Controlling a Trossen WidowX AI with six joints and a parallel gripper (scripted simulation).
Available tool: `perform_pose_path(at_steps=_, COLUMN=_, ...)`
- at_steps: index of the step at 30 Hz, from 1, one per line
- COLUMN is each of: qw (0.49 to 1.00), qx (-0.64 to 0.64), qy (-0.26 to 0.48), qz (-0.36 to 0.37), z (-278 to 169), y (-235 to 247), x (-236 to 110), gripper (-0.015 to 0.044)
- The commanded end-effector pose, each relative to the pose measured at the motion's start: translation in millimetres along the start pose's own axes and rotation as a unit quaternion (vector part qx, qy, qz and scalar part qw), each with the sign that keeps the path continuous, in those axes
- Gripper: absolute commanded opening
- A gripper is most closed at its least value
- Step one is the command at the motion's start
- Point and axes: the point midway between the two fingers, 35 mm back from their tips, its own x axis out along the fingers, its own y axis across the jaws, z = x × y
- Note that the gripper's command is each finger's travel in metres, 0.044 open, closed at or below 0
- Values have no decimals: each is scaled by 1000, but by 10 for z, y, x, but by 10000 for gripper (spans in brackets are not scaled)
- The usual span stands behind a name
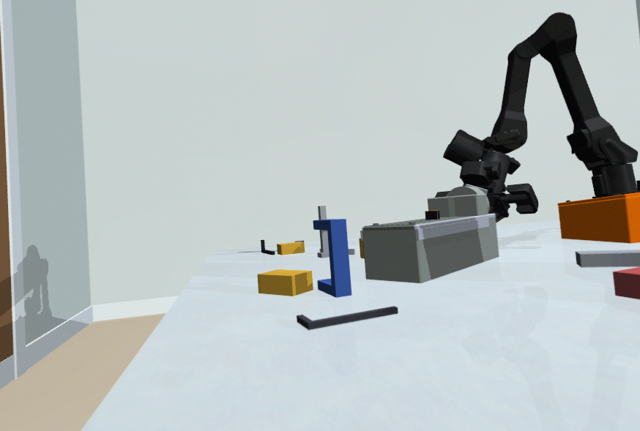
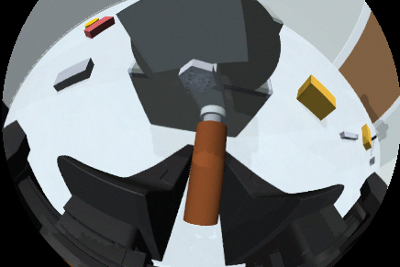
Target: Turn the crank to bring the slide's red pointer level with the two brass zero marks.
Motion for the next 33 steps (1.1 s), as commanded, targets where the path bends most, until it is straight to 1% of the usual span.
perform_pose_path(at_steps=1, qw=1000, qx=0, qy=0, qz=0, z=-2, y=1, x=1, gripper=157)
perform_pose_path(at_steps=12, qw=1000, qx=0, qy=0, qz=0, z=-2, y=1, x=1, gripper=440)
perform_pose_path(at_steps=33, qw=1000, qx=0, qy=0, qz=0, z=402, y=-10, x=-383, gripper=440)
